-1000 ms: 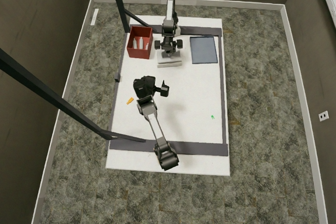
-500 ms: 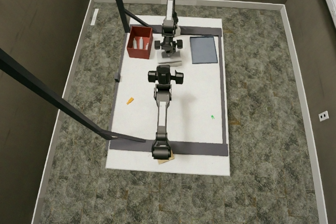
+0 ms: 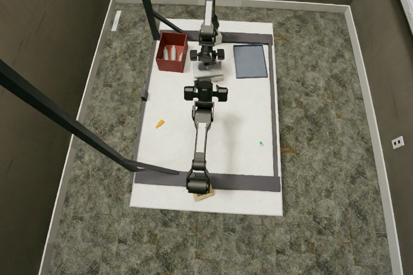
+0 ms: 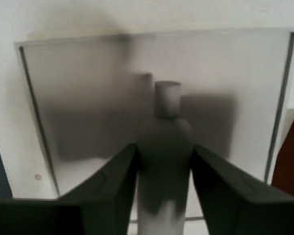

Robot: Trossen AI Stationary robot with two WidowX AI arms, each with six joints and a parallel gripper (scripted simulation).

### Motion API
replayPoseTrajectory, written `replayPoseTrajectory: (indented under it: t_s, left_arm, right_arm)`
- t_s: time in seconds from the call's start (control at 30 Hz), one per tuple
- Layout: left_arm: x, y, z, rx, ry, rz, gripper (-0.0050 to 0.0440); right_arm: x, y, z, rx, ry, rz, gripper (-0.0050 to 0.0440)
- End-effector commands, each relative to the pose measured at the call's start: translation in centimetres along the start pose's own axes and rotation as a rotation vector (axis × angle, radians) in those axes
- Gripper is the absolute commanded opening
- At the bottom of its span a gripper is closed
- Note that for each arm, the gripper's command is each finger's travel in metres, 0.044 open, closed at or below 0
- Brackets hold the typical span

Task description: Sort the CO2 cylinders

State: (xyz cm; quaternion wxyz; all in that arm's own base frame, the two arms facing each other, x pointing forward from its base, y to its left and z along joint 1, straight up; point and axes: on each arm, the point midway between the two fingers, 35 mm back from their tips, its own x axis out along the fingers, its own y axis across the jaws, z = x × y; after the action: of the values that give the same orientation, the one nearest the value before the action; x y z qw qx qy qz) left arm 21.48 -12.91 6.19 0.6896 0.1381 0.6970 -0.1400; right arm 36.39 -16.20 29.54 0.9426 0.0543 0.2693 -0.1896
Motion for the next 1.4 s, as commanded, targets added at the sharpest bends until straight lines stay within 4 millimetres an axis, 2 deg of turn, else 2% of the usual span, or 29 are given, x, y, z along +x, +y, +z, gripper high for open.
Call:
replayPoseTrajectory:
  t_s: [0.0, 0.2, 0.33, 0.83, 0.87, 0.97, 1.03, 1.17, 1.33, 1.37]
  left_arm:
    - [0.3, -0.1, -0.1, 0.0, -0.019, -0.003, -0.005]
    - [1.8, 0.0, -0.3, 0.0, -0.008, -0.001, -0.005]
    - [1.3, -0.2, 1.1, 0.0, -0.03, -0.004, -0.005]
    - [1.3, -0.1, 0.8, 0.0, -0.028, -0.004, -0.005]
    - [1.3, -0.1, 0.8, 0.0, -0.028, -0.004, 0.0024]
    - [1.3, -0.1, 0.8, 0.0, -0.028, -0.004, 0.0096]
    - [1.3, -0.1, 0.8, 0.0, -0.028, -0.004, 0.0096]
    - [1.3, -0.1, 0.8, 0.0, -0.028, -0.004, 0.0184]
    - [1.3, -0.1, 0.8, 0.0, -0.028, -0.004, 0.0184]
    - [0.9, -0.2, 1.1, 0.001, -0.039, -0.006, 0.0208]
  right_arm:
    - [-0.7, 0.0, 0.8, -0.001, -0.024, -0.001, 0.044]
    - [-0.7, 0.0, 0.8, -0.001, -0.024, -0.001, 0.044]
    - [-0.7, 0.0, 0.8, -0.001, -0.024, -0.001, 0.044]
    - [-0.7, 0.0, 0.8, -0.001, -0.024, -0.001, 0.044]
    - [-0.7, 0.0, 0.8, -0.001, -0.024, -0.001, 0.044]
    - [-0.7, 0.0, 0.8, -0.001, -0.024, -0.001, 0.044]
    - [-0.7, 0.0, 0.8, -0.001, -0.024, -0.001, 0.044]
    - [-0.7, 0.0, 0.8, -0.001, -0.024, -0.001, 0.044]
    - [-0.7, 0.0, 0.8, -0.001, -0.024, -0.001, 0.044]
    - [-0.7, 0.0, 0.8, -0.001, -0.024, -0.001, 0.044]
